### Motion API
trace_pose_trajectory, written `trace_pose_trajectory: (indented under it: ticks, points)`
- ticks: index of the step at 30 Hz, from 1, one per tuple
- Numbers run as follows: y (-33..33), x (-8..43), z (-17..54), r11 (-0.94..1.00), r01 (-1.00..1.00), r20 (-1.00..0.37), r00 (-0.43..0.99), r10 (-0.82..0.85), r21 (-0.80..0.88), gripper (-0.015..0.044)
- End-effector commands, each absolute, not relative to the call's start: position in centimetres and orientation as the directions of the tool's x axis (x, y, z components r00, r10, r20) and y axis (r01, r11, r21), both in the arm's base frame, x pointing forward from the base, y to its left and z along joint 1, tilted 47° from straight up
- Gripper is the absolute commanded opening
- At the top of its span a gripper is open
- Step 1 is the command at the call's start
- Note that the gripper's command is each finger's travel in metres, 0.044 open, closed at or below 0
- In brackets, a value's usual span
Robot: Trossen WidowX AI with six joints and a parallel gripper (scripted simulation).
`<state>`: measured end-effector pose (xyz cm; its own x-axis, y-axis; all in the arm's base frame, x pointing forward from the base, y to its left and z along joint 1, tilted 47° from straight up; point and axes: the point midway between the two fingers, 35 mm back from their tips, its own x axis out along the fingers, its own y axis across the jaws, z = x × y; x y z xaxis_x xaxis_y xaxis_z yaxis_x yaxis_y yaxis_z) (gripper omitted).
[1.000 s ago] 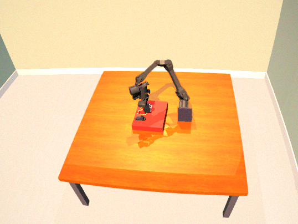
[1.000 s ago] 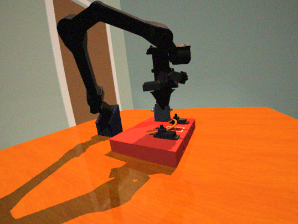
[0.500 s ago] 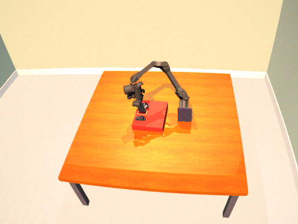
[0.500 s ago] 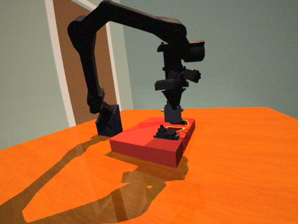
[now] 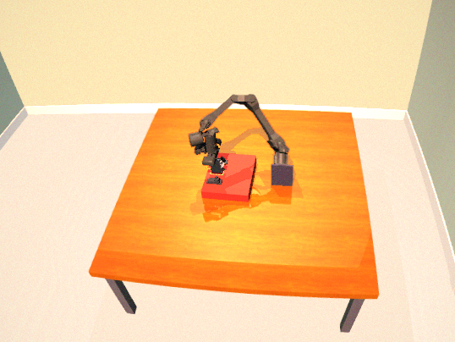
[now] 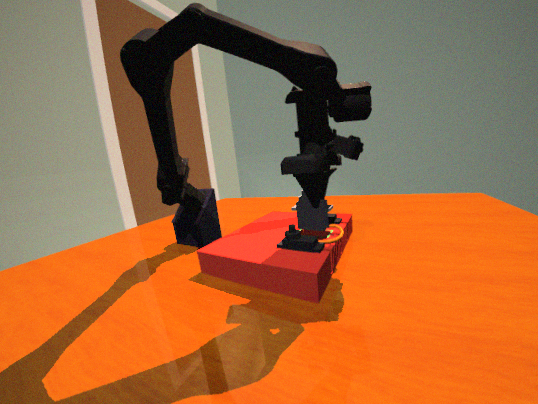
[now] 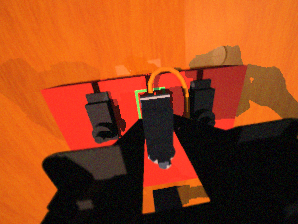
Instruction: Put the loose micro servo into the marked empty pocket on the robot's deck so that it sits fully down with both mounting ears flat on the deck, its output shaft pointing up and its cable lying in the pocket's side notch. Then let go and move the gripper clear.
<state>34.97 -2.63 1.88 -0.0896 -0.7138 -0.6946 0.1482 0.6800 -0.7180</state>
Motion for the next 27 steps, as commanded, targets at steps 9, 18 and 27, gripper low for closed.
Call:
trace_pose_trajectory:
  ticks: [9,18,27]
  points:
    - [-2.8,35.0,1.8,0.678,0.143,-0.692,-0.087,-0.717,-0.721,0.0]
    - [-3.4,34.9,1.2,0.678,0.143,-0.692,-0.087,-0.717,-0.721,0.0]
    - [-4.0,34.8,0.7,0.678,0.143,-0.691,-0.087,-0.717,-0.721,0.0]
